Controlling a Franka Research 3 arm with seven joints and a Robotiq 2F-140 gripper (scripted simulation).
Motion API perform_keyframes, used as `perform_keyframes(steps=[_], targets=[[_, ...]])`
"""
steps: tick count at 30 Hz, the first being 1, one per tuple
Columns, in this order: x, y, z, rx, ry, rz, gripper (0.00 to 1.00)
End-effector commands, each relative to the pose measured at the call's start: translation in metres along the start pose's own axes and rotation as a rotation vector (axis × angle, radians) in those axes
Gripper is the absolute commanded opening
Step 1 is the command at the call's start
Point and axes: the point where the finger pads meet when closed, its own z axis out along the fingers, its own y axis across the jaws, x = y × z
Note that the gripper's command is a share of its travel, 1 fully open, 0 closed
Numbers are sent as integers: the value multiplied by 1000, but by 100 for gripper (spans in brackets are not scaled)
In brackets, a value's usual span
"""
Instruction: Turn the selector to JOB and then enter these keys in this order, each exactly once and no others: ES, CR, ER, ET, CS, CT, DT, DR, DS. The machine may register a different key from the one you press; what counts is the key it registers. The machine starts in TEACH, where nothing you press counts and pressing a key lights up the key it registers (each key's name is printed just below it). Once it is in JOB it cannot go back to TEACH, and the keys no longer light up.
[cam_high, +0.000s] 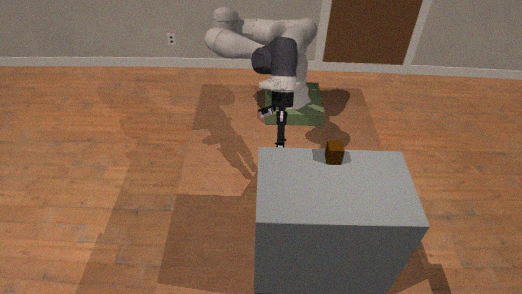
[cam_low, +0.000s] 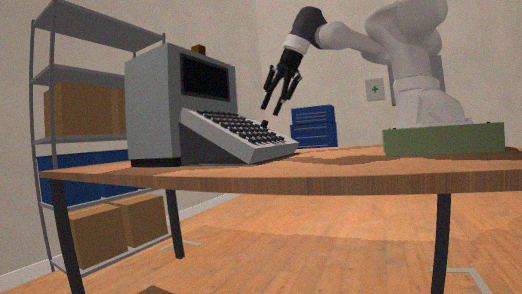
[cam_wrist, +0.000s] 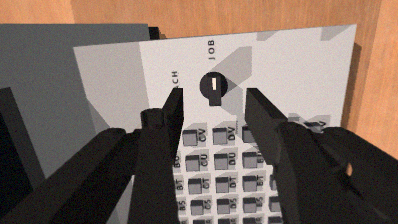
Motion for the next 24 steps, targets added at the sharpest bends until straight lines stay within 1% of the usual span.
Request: perform_keyframes(steps=[1, 3, 4, 24], targets=[[1, 2, -1, -5, 4, -8, 40], [1, 2, -1, -5, 4, -8, 40], [1, 2, -1, -5, 4, -8, 10], [1, 2, -1, -5, 4, -8, 10]])
